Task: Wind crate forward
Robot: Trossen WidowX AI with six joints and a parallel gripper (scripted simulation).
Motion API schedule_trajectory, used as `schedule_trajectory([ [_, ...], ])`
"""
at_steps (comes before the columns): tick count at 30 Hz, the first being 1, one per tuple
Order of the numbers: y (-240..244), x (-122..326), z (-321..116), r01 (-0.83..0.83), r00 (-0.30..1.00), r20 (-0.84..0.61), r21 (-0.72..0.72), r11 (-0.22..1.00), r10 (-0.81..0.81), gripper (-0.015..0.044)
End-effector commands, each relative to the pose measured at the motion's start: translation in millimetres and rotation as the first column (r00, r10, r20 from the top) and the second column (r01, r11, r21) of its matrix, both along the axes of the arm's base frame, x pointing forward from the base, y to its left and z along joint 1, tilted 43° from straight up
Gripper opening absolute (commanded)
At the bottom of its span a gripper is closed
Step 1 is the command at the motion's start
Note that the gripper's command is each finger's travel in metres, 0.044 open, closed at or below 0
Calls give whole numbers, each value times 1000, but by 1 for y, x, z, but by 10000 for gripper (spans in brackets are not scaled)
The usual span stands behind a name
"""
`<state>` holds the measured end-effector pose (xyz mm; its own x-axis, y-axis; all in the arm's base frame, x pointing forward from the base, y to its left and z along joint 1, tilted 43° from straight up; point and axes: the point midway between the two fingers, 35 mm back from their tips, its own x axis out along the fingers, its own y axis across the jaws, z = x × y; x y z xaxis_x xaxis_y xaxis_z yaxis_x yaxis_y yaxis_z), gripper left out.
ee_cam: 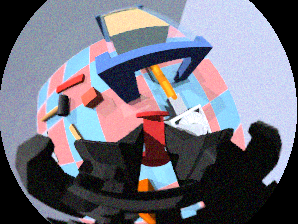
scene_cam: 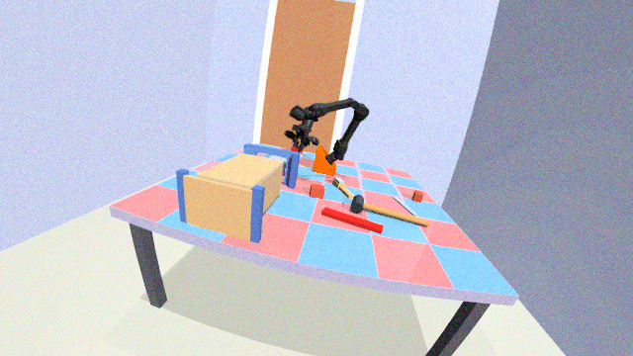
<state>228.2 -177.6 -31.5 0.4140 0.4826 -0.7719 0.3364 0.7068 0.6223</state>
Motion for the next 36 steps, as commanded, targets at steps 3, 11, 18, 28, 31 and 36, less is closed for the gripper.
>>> schedule_trajectory([
  [3, 6, -14, -1, -1, 1000, -25, 11, 1000, 1, 0],
  [11, 7, -24, 0, -1, 1000, -25, 11, 1000, 1, 0],
  [18, 7, -33, 1, -1, 1000, -26, 11, 1000, 1, 0],
  [28, 7, -46, 0, -1, 1000, -27, 11, 1000, 1, 0],
  [31, 7, -50, 0, -1, 1000, -27, 11, 1000, 1, 0],
  [36, 6, -56, -1, -1, 1000, -28, 10, 1000, 1, 0],
])
